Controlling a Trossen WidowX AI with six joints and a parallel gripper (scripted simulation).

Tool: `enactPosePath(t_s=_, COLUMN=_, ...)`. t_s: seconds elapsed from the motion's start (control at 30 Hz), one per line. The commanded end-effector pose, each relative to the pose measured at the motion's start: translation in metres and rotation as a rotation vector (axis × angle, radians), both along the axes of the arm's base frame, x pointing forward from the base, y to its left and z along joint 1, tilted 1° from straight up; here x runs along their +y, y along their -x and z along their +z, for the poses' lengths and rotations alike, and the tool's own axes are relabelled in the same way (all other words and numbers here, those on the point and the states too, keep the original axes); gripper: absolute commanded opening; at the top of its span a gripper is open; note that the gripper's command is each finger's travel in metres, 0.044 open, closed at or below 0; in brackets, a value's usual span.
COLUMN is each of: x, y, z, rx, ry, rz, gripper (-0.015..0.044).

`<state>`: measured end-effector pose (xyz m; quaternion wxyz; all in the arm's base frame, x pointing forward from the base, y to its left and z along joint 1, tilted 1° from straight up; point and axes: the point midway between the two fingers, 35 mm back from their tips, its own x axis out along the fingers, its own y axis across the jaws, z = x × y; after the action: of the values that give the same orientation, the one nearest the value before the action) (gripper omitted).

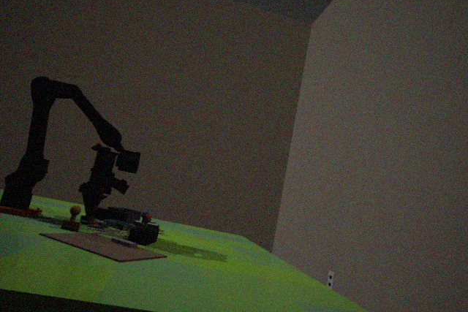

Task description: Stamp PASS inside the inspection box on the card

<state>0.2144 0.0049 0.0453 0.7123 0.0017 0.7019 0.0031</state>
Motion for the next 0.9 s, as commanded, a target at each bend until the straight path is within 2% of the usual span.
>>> enactPosePath(t_s=0.0, x=0.0, y=0.0, z=0.002, rx=-0.001, ry=-0.001, rz=0.0, gripper=0.0)
enactPosePath(t_s=0.87, x=0.0, y=-0.002, z=0.014, rx=-0.001, ry=-0.004, rz=0.0, gripper=0.0)
